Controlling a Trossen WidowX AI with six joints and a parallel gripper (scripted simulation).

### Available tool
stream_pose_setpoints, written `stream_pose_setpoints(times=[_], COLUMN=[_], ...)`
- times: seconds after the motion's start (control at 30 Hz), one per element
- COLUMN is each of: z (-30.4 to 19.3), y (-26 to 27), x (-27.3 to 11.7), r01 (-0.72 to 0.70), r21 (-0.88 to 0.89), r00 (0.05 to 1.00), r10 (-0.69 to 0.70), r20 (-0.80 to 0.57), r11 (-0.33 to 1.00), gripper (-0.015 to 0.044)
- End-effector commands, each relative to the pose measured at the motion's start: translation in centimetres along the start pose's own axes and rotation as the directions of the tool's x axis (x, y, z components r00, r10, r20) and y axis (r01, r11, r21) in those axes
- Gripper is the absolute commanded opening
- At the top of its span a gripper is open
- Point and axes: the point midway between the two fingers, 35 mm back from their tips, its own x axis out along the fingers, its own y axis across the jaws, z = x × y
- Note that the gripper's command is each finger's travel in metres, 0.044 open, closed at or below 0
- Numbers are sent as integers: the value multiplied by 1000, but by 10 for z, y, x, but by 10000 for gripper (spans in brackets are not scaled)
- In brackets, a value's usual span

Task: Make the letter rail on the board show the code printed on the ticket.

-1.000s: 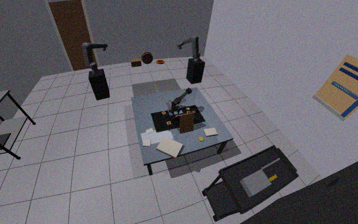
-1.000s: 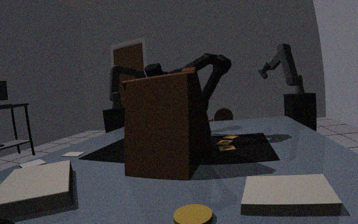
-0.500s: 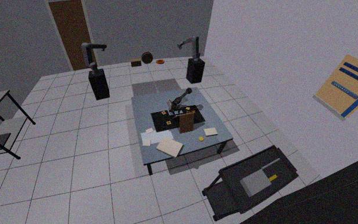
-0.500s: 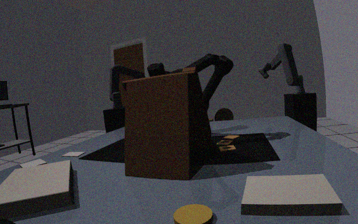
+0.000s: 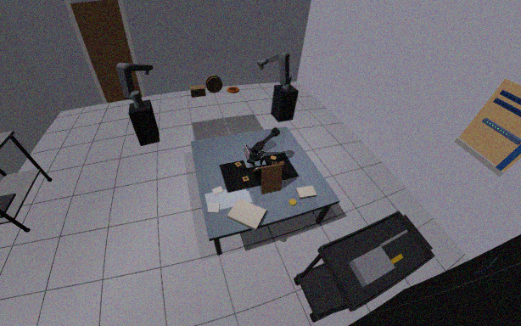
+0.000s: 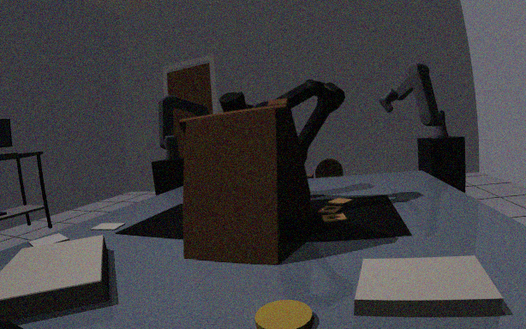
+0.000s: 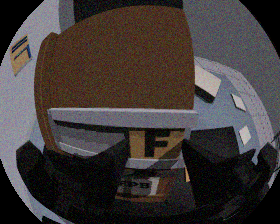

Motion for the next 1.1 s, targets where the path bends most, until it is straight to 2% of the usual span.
stream_pose_setpoints(times=[0.0, 1.07], z=[0, 0], y=[2, 20], x=[0, 0], r01=[3, 3], r21=[4, 5], r00=[1000, 1000], r10=[-3, -3], r20=[2, 1], r11=[1000, 1000], gripper=[0, 0])
